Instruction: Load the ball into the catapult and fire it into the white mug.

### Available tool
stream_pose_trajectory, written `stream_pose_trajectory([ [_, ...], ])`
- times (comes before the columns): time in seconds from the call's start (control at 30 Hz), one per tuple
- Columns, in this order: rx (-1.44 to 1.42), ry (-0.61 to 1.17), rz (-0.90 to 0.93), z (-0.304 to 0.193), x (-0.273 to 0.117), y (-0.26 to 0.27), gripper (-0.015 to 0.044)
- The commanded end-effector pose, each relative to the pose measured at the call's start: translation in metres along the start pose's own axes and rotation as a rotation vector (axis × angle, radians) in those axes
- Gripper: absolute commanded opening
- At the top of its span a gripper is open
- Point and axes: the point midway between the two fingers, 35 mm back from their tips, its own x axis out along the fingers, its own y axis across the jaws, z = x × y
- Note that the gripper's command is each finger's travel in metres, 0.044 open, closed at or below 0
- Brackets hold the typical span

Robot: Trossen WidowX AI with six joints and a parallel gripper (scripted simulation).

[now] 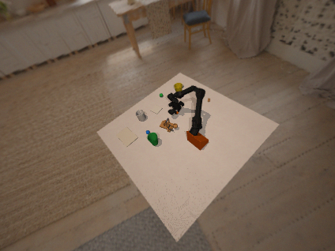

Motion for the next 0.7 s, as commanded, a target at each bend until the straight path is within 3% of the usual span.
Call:
stream_pose_trajectory([
  [0.0,-0.003,-0.002,0.002,0.0,0.001,0.001,0.0122],
  [0.17,-0.003,-0.002,0.002,0.0,0.001,0.001,0.0089],
  [0.3,-0.003,-0.002,0.005,0.002,-0.01,0.001,0.0],
  [0.67,-0.003,-0.001,0.011,0.002,-0.091,0.002,0.0],
])
